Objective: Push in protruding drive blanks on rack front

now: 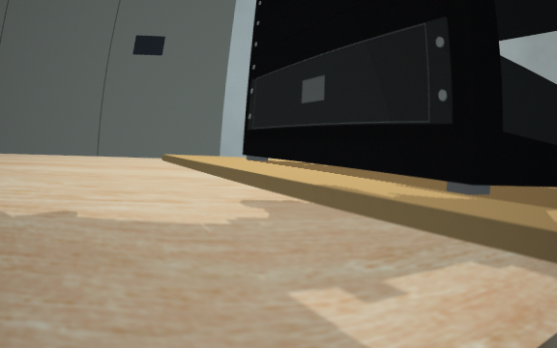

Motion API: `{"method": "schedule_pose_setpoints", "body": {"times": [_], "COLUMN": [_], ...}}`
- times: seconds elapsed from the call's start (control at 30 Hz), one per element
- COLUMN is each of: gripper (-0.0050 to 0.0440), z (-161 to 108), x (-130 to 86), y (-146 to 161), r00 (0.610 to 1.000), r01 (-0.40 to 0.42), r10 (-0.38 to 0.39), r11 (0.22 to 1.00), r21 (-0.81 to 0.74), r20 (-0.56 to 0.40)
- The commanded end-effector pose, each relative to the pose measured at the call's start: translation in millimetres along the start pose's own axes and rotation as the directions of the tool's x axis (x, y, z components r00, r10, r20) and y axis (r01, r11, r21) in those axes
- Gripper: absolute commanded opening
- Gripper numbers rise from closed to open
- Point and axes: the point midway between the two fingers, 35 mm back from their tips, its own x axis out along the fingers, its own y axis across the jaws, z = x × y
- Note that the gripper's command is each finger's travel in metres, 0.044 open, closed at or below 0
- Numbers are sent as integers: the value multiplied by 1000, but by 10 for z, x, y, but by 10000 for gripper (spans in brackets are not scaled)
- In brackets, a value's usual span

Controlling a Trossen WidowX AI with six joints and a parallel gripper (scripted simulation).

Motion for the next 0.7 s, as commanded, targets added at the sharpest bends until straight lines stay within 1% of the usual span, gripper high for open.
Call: {"method": "schedule_pose_setpoints", "body": {"times": [0.0, 0.67], "gripper": [-50, -50], "z": [0, 2], "x": [40, 76], "y": [-84, -85], "r00": [1000, 1000], "r01": [19, 19], "r10": [-19, -19], "r11": [1000, 1000], "r21": [5, 5], "r20": [1, 1]}}
